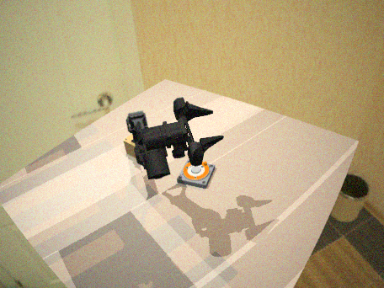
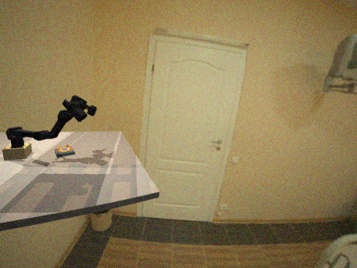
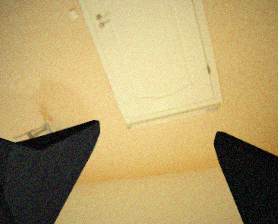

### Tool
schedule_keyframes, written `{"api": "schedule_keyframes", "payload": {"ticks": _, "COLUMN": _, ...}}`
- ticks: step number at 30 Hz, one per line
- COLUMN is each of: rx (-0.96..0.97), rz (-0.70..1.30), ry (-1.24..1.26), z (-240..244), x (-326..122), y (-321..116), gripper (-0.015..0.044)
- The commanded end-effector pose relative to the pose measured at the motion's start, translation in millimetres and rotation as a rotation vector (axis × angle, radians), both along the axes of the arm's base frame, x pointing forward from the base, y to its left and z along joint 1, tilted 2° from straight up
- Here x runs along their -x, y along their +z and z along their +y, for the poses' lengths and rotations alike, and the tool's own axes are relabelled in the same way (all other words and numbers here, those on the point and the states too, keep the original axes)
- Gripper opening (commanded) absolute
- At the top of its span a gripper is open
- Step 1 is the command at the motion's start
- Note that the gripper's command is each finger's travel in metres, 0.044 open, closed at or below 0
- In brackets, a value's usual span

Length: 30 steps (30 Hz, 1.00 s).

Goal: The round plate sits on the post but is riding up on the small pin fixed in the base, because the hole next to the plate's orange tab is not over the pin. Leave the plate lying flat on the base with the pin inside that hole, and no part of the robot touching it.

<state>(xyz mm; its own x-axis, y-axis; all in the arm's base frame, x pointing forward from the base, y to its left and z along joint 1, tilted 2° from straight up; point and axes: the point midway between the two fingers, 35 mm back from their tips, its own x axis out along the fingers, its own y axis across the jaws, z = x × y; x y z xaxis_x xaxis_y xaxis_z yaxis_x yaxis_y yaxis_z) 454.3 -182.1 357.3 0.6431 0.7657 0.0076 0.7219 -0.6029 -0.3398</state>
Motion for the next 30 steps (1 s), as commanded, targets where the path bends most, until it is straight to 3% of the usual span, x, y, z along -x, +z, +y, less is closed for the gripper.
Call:
{"api": "schedule_keyframes", "payload": {"ticks": 1, "rx": 0.000, "rz": -0.012, "ry": -0.009, "z": -1, "x": 2, "y": 4, "gripper": 0.0374}}
{"api": "schedule_keyframes", "payload": {"ticks": 4, "rx": 0.065, "rz": -0.216, "ry": -0.148, "z": -20, "x": 44, "y": 61, "gripper": 0.0295}}
{"api": "schedule_keyframes", "payload": {"ticks": 10, "rx": 0.163, "rz": -0.419, "ry": -0.272, "z": -29, "x": 93, "y": 114, "gripper": 0.0138}}
{"api": "schedule_keyframes", "payload": {"ticks": 15, "rx": 0.391, "rz": -0.748, "ry": -0.454, "z": -15, "x": 184, "y": 191, "gripper": 0.0006}}
{"api": "schedule_keyframes", "payload": {"ticks": 21, "rx": 0.663, "rz": -1.085, "ry": -0.541, "z": 53, "x": 263, "y": 246, "gripper": 0.0000}}
{"api": "schedule_keyframes", "payload": {"ticks": 26, "rx": 0.913, "rz": -1.289, "ry": -0.593, "z": 110, "x": 309, "y": 267, "gripper": 0.0000}}
{"api": "schedule_keyframes", "payload": {"ticks": 30, "rx": 1.268, "rz": -1.506, "ry": -0.591, "z": 196, "x": 338, "y": 269, "gripper": 0.0000}}
